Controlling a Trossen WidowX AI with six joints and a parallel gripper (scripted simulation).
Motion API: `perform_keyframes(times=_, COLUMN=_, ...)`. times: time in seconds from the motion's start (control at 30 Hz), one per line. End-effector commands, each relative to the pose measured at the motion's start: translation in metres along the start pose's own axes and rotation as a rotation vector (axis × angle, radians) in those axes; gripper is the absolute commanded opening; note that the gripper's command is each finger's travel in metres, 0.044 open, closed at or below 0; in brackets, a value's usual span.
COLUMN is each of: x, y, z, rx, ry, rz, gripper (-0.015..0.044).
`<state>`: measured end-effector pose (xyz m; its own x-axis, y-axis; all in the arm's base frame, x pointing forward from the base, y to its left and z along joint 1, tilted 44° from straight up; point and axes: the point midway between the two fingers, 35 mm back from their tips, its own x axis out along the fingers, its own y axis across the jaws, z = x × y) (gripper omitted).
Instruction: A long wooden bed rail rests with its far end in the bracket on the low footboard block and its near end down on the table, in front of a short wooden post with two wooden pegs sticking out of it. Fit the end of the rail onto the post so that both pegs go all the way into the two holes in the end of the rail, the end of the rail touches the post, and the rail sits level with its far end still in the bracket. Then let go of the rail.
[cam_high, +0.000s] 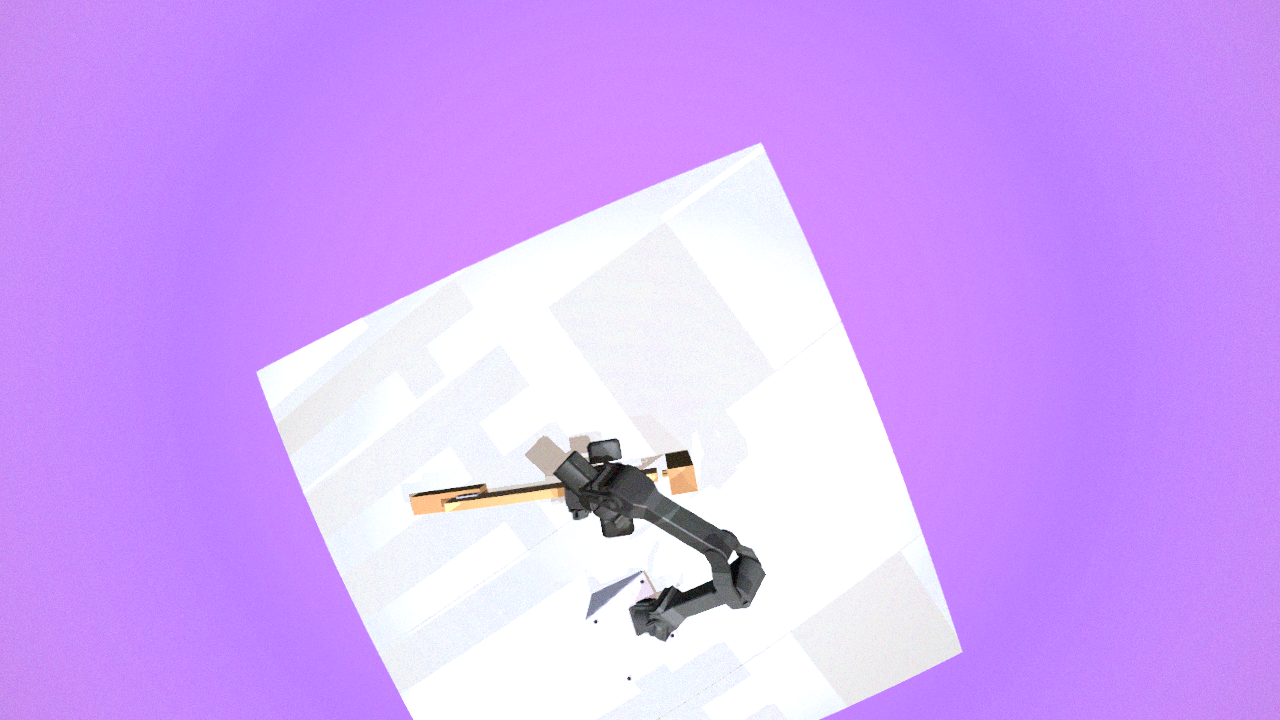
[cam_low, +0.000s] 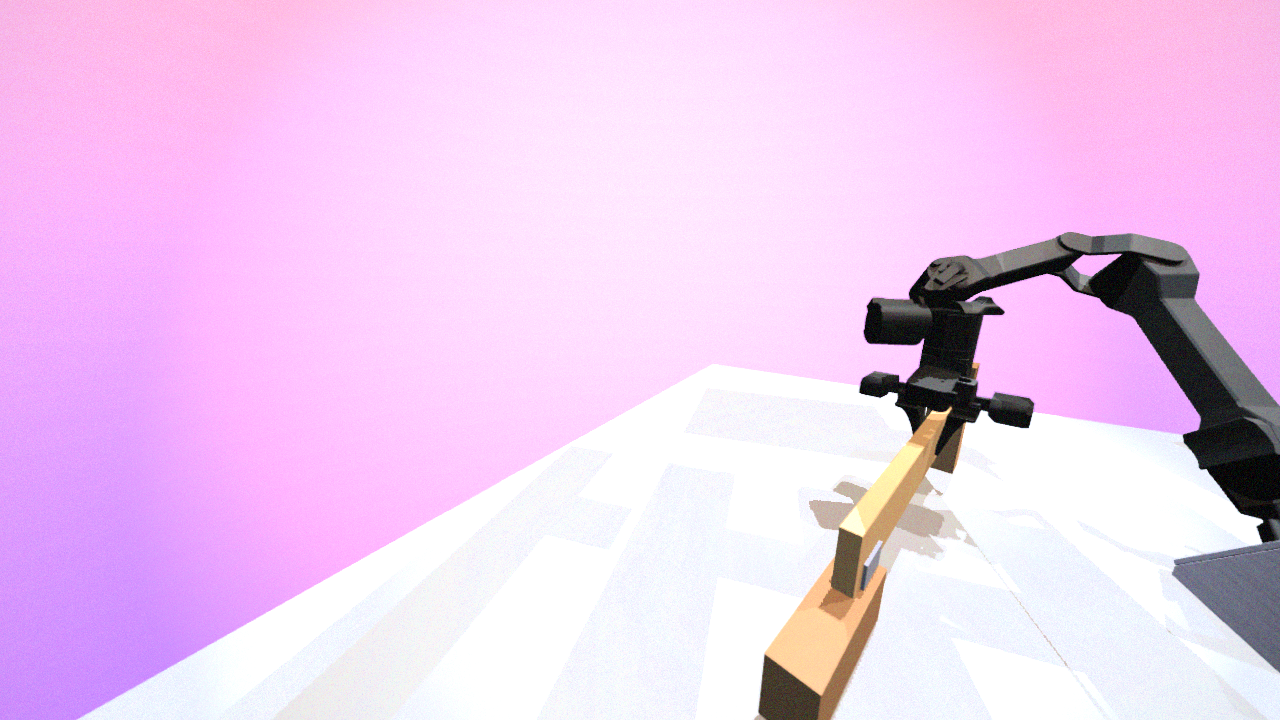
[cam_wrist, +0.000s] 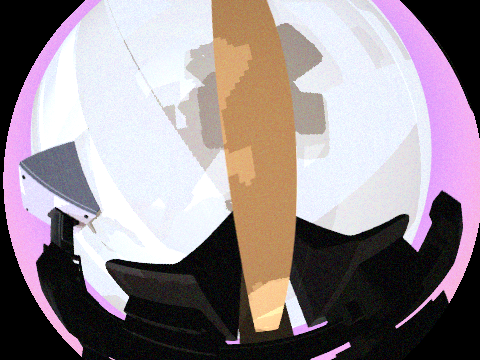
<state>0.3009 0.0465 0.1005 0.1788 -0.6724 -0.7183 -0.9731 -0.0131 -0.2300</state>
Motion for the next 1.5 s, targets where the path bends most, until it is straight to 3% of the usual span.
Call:
perform_keyframes(times=0.0, x=-0.002, y=0.000, z=-0.002, rx=-0.003, ry=-0.001, rz=-0.003, gripper=0.0000)
perform_keyframes(times=1.47, x=-0.002, y=0.000, z=-0.015, rx=-0.003, ry=-0.001, rz=-0.003, gripper=0.0000)
